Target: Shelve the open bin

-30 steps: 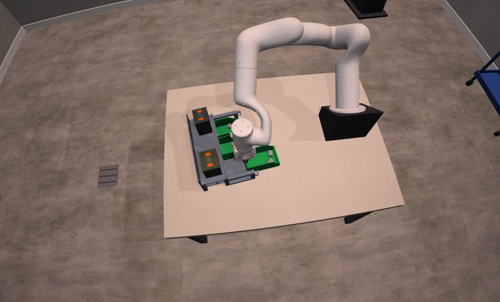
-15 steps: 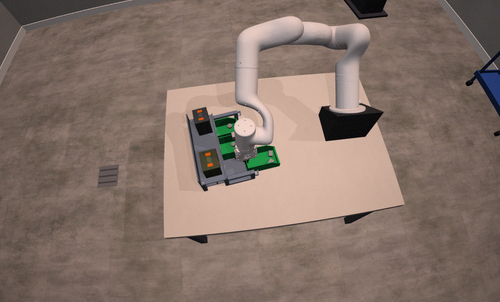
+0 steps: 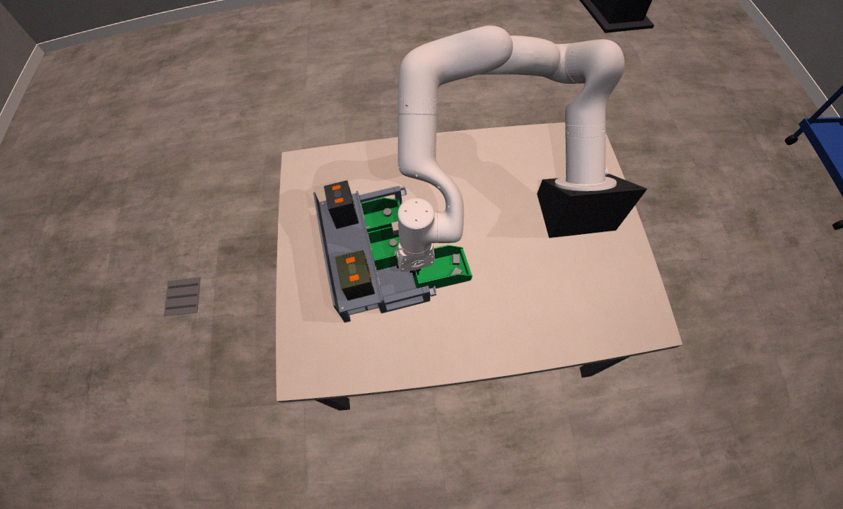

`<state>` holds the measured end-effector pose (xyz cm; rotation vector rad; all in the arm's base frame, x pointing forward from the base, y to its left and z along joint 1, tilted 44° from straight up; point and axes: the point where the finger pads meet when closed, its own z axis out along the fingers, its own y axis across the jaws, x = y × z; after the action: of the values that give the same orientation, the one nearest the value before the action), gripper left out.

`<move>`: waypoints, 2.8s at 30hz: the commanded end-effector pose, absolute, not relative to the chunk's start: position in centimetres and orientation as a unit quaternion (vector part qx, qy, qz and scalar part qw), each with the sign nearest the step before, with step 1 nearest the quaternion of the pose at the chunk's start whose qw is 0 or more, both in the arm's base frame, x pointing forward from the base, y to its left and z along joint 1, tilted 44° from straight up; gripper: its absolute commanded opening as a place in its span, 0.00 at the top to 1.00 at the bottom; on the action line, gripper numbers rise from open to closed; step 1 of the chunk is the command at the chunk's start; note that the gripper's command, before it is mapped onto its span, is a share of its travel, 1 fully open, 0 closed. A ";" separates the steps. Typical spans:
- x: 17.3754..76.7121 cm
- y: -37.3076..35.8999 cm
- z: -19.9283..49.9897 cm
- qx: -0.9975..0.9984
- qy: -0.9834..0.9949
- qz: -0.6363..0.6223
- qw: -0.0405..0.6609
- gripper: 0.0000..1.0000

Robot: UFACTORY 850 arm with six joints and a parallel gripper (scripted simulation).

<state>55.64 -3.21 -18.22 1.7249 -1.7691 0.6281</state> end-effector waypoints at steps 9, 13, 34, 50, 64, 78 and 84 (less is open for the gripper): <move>55.7 -3.2 -18.2 0.648 -0.663 0.239 0.288 1.00; 55.7 -3.2 -18.2 0.650 -0.661 0.243 0.284 1.00; 55.5 -3.2 -18.2 0.653 -0.658 0.251 0.277 1.00; 55.5 -3.2 -18.2 0.653 -0.659 0.251 0.277 0.66; 55.5 -3.2 -18.2 0.653 -0.659 0.251 0.277 0.66; 55.5 -3.2 -18.2 0.653 -0.659 0.251 0.277 0.66; 55.5 -3.2 -18.2 0.653 -0.659 0.251 0.277 0.66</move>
<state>55.40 -3.23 -18.23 1.7541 -1.7678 0.6724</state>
